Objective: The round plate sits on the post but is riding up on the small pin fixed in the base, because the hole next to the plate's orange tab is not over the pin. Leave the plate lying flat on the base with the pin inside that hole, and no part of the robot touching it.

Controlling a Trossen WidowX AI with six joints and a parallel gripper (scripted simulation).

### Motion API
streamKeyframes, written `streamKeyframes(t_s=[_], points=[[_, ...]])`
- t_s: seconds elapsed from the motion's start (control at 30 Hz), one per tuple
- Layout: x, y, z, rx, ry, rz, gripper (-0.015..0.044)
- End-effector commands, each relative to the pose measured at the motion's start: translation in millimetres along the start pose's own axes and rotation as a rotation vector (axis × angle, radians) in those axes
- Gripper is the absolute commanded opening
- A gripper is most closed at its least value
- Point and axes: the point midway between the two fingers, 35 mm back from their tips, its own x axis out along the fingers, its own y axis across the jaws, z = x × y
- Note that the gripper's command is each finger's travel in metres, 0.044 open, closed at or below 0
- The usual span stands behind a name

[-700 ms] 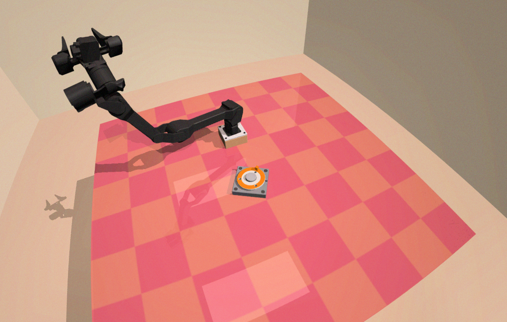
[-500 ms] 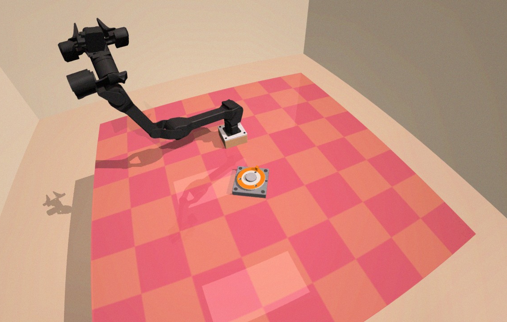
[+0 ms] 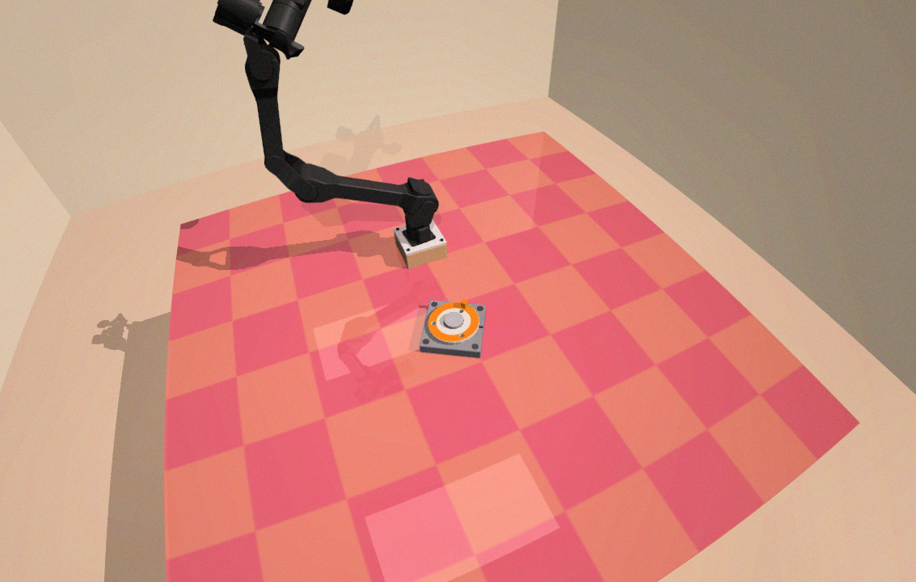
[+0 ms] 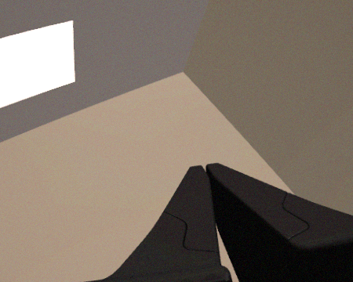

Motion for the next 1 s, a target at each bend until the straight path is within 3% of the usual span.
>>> streamKeyframes(t_s=[0.0, 0.2, 0.4, 0.6, 0.67, 0.87, 0.97], points=[[35, -66, 13, -0.032, -0.054, -0.201, 0.0000], [56, -173, 41, -0.082, -0.166, -0.533, 0.0000], [36, -274, 73, -0.109, -0.260, -0.858, 0.0000], [-37, -385, 99, -0.081, -0.338, -1.264, 0.0000], [-52, -398, 102, -0.081, -0.340, -1.328, 0.0000], [-172, -465, 104, -0.014, -0.310, -1.761, 0.0000], [-211, -476, 97, 0.033, -0.286, -1.885, 0.0000]])
